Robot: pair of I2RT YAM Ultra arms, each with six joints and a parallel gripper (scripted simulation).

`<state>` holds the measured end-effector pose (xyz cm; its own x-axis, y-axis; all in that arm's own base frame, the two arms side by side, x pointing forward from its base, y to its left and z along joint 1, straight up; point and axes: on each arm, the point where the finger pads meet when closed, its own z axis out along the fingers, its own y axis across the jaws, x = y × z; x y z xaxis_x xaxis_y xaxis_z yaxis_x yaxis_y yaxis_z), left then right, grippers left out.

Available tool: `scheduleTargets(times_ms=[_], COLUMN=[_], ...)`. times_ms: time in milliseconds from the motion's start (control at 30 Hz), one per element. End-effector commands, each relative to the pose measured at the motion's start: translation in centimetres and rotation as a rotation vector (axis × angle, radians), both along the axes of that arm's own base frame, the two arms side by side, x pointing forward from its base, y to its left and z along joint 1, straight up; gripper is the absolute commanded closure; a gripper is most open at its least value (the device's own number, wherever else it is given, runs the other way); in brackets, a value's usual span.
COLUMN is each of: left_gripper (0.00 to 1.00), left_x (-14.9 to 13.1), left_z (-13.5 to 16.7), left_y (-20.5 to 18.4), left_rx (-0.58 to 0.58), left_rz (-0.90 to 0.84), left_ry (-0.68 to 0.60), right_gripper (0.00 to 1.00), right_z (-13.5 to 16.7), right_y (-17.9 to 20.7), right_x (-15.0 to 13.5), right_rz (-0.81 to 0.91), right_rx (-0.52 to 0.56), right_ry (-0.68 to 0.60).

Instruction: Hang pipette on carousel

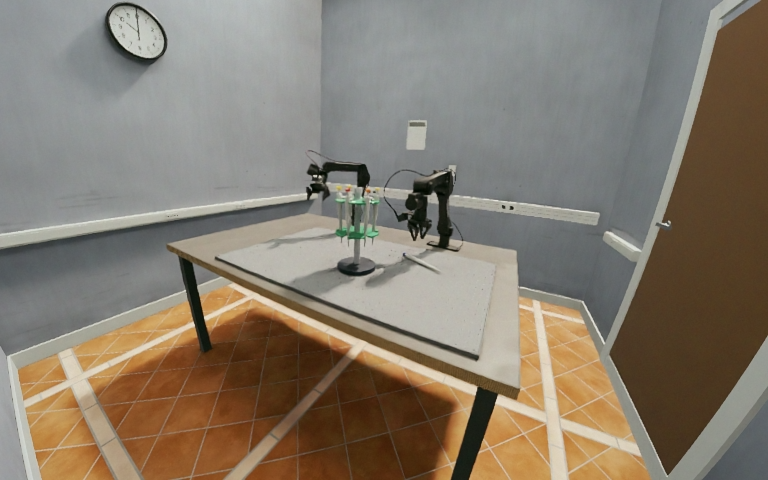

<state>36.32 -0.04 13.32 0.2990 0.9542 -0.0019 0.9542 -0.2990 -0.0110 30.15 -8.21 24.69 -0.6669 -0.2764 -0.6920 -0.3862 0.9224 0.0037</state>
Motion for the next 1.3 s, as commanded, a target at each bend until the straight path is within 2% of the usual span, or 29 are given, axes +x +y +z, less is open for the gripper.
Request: scheduleTargets(times_ms=[0,433,633,833,1000,1267], left_gripper=[0.46,0.46,0.46,0.46,0.46,0.46], left_x=[0.1,0.1,0.0,-0.1,0.8,0.3], left_z=[-0.2,-3.1,-5.9,-7.5,-7.1,-6.6], left_y=[-0.2,-0.2,-0.2,-0.2,-0.2,-0.1], left_rx=[-0.006,-0.006,-0.006,-0.006,-0.006,-0.002], left_rz=[-0.041,-0.038,-0.038,-0.038,-0.038,-0.031], left_ry=[-0.033,-0.033,0.004,0.004,-0.025,-0.023], right_gripper=[0.0,0.0,0.0,0.0,0.0,0.0], right_z=[0.6,0.6,0.6,0.6,0.6,0.6], right_y=[-0.3,-0.3,-0.3,-0.3,-0.3,-0.3], right_x=[0.4,0.4,0.4,0.4,0.4,0.4], right_rz=[0.003,0.003,0.003,0.003,0.003,0.003], right_rx=[-0.001,-0.001,-0.001,-0.001,-0.001,-0.001], right_ry=[-0.03,-0.03,-0.03,-0.03,-0.03,-0.03])
